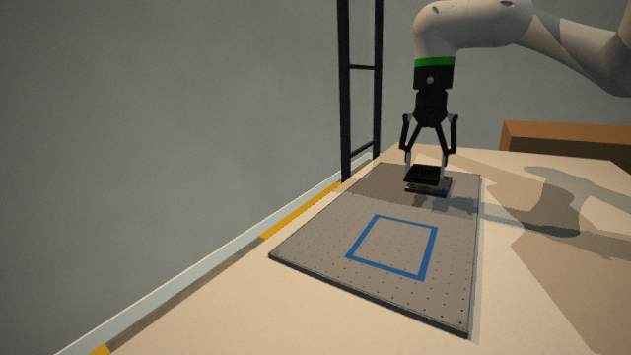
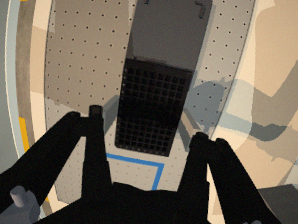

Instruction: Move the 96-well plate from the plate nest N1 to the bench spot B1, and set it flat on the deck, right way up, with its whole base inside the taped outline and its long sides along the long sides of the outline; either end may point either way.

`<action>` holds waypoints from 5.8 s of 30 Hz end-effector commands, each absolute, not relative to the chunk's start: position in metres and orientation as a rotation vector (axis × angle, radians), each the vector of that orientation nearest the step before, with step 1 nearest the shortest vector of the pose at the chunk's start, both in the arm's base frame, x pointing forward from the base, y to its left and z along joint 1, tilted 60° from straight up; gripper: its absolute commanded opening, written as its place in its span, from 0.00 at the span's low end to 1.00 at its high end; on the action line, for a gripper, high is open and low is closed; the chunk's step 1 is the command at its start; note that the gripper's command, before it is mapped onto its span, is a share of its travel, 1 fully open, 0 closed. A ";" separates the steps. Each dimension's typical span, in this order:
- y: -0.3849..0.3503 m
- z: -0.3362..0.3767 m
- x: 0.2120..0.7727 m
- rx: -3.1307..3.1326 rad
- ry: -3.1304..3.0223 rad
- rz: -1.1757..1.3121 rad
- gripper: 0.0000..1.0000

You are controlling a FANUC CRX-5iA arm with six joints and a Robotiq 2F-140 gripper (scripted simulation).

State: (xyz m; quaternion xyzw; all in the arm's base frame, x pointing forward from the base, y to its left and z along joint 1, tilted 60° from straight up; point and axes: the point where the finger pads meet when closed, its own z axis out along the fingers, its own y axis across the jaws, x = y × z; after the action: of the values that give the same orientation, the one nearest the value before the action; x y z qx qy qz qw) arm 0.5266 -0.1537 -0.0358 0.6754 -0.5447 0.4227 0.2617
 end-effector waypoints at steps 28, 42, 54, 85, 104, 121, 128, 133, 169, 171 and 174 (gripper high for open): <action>-0.109 -0.113 0.528 1.828 -1.474 1.145 0.00; -0.089 -0.147 0.529 1.828 -1.474 1.145 0.00; -0.072 -0.176 0.530 1.828 -1.474 1.145 0.00; -0.031 -0.248 0.531 1.828 -1.474 1.145 0.00; -0.031 -0.247 0.531 1.828 -1.474 1.145 0.00; -0.034 -0.248 0.532 1.828 -1.474 1.145 0.00; -0.044 -0.254 0.535 1.828 -1.474 1.145 0.00; -0.050 -0.258 0.538 1.828 -1.474 1.145 0.00; -0.073 -0.272 0.546 1.828 -1.474 1.145 0.00; -0.073 -0.272 0.546 1.828 -1.474 1.145 0.00; -0.073 -0.272 0.546 1.828 -1.474 1.145 0.00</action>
State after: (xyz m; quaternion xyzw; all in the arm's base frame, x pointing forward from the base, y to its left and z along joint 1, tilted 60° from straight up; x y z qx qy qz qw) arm 0.5458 -0.0733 -0.2719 0.6752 -0.5446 0.4230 0.2617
